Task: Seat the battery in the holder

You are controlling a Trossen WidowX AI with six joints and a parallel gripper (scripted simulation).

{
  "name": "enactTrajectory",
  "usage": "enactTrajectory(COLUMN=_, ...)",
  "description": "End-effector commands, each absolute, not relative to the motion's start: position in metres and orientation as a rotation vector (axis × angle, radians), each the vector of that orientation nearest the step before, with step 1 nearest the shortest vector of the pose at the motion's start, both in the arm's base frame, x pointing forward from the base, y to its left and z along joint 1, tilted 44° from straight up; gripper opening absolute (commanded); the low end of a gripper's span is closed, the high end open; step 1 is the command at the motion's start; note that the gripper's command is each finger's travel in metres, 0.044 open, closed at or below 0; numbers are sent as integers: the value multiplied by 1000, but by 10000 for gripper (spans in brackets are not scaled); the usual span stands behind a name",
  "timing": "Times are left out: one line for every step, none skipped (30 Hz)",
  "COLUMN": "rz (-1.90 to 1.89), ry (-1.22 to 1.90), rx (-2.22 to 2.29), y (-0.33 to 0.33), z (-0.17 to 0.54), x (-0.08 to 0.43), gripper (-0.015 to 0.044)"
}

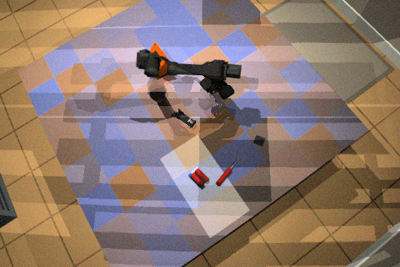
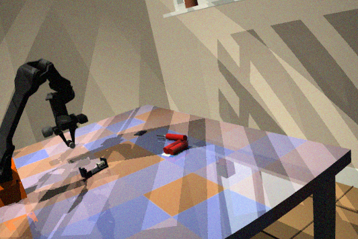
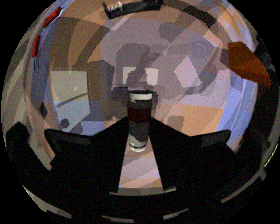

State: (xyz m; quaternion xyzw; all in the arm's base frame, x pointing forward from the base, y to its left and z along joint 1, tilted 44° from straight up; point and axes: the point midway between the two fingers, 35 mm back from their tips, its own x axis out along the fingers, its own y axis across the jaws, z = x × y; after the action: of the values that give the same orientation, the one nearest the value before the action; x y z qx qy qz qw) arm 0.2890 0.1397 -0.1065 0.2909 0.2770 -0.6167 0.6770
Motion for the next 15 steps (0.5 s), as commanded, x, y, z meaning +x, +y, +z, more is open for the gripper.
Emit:
enactTrajectory(rz=-1374, ry=681, rx=578, y=131, z=-101, x=289, gripper=81)
enactTrajectory(rz=-1358, ry=708, rx=547, y=129, z=-98, x=291, gripper=81)
enactTrajectory(rz=-1340, ry=735, rx=516, y=127, z=-94, x=293, gripper=81)
enactTrajectory(rz=-1323, ry=762, rx=484, y=125, z=-90, x=294, gripper=81)
enactTrajectory(rz=-1305, ry=788, rx=453, y=123, z=-87, x=296, gripper=81)
enactTrajectory(rz=-1286, ry=813, rx=421, y=120, z=-83, x=297, gripper=81)
enactTrajectory(rz=-1268, ry=838, rx=390, y=118, z=-80, x=299, gripper=81)
enactTrajectory(rz=-1249, ry=863, rx=358, y=116, z=-76, x=300, gripper=81)
enactTrajectory(rz=-1229, ry=887, rx=326, y=113, z=-73, x=301, gripper=81)
enactTrajectory(rz=-1209, ry=911, rx=294, y=111, z=-69, x=303, gripper=81)
enactTrajectory(rz=-1189, ry=935, rx=262, y=109, z=-66, x=304, gripper=81)
enactTrajectory(rz=-1169, ry=958, rx=230, y=106, z=-62, x=305, gripper=81)
enactTrajectory(rz=-1148, ry=979, rx=199, y=103, z=-59, x=306, gripper=81)
enactTrajectory(rz=-1127, ry=999, rx=168, y=101, z=-55, x=308, gripper=81)
enactTrajectory(rz=-1105, ry=1019, rx=137, y=98, z=-51, x=309, gripper=81)
